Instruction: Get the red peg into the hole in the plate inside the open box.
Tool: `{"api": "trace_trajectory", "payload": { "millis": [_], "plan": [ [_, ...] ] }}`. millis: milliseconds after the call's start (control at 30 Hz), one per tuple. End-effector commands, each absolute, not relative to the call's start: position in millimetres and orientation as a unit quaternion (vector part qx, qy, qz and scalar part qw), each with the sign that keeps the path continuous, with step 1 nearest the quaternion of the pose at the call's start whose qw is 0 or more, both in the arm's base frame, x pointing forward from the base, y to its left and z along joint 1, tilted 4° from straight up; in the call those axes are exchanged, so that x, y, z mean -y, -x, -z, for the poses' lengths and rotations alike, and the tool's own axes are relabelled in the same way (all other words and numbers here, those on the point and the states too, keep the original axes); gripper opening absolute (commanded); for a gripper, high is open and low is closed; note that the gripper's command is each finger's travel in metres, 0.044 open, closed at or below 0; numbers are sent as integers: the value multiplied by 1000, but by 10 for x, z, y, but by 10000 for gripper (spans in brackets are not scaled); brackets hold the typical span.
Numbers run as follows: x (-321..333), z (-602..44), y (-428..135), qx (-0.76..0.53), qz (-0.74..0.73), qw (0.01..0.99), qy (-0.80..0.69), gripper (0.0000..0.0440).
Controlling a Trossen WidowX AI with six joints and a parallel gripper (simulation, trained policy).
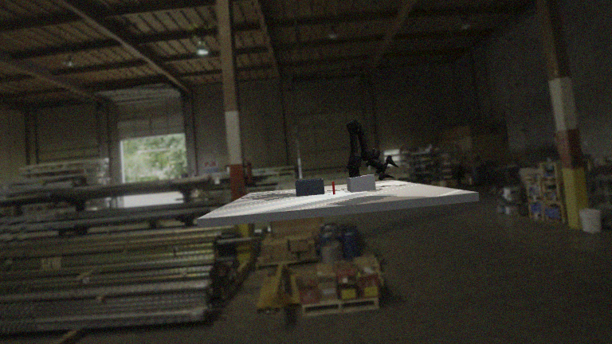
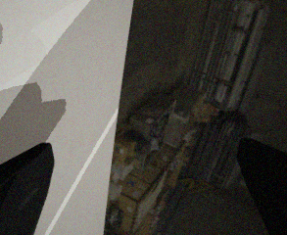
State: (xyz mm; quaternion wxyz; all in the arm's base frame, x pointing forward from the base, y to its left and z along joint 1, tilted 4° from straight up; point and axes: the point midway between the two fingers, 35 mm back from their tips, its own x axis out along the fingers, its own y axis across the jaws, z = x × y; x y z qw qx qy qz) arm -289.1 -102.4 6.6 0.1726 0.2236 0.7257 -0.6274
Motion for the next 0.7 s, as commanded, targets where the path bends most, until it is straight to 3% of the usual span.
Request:
{"api": "trace_trajectory", "payload": {
  "millis": [0, 133, 667],
  "plan": [
    [1081, -78, 2890, -727, 627, 178, -216, 413],
    [1409, -115, 2831, -733, 621, 211, -181, 440],
    [3046, -437, 1804, -658, 657, 364, -56, 440]
  ]
}}
